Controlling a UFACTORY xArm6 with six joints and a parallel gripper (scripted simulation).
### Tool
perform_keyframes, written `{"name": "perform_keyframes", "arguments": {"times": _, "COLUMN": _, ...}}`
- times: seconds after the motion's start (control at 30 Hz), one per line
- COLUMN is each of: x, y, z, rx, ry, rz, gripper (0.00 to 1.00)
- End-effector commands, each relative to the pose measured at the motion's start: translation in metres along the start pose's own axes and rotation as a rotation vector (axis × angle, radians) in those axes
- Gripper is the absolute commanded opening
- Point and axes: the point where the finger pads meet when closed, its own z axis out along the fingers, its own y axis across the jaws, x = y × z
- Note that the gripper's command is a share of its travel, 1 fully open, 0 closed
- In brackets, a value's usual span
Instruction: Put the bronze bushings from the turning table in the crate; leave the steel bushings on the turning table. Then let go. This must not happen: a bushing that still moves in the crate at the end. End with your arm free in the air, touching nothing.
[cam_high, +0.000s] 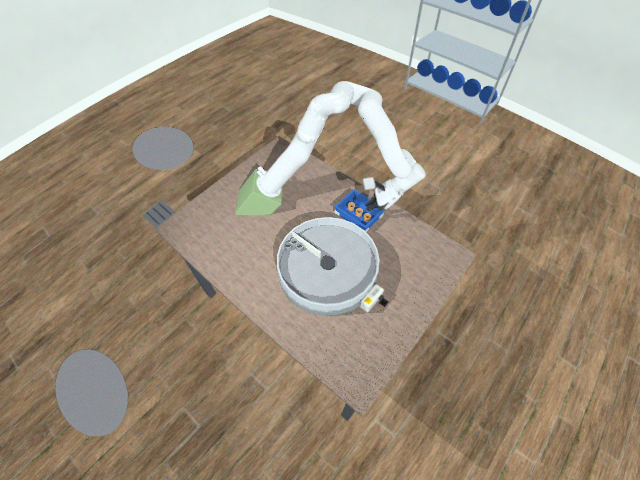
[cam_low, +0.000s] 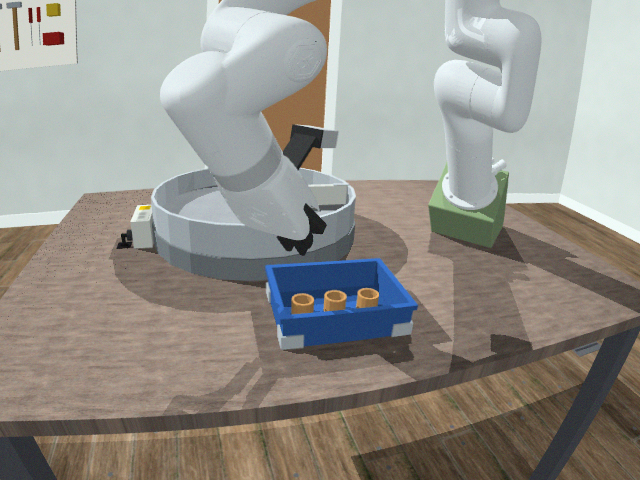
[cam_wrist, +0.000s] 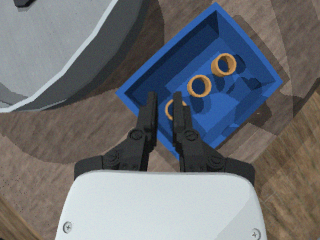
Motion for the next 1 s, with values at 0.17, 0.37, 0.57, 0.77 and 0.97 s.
{"name": "perform_keyframes", "arguments": {"times": 0.17, "x": 0.015, "y": 0.0, "z": -0.019, "rx": 0.001, "ry": -0.002, "rz": 0.0, "gripper": 0.15}}
{"name": "perform_keyframes", "arguments": {"times": 0.37, "x": 0.018, "y": 0.0, "z": -0.023, "rx": 0.001, "ry": -0.002, "rz": 0.0, "gripper": 0.15}}
{"name": "perform_keyframes", "arguments": {"times": 0.57, "x": 0.018, "y": 0.0, "z": -0.023, "rx": 0.001, "ry": -0.002, "rz": 0.0, "gripper": 0.15}}
{"name": "perform_keyframes", "arguments": {"times": 0.77, "x": 0.018, "y": 0.0, "z": -0.023, "rx": 0.001, "ry": -0.002, "rz": 0.0, "gripper": 0.15}}
{"name": "perform_keyframes", "arguments": {"times": 0.97, "x": 0.018, "y": 0.0, "z": -0.023, "rx": 0.001, "ry": -0.002, "rz": 0.0, "gripper": 0.15}}
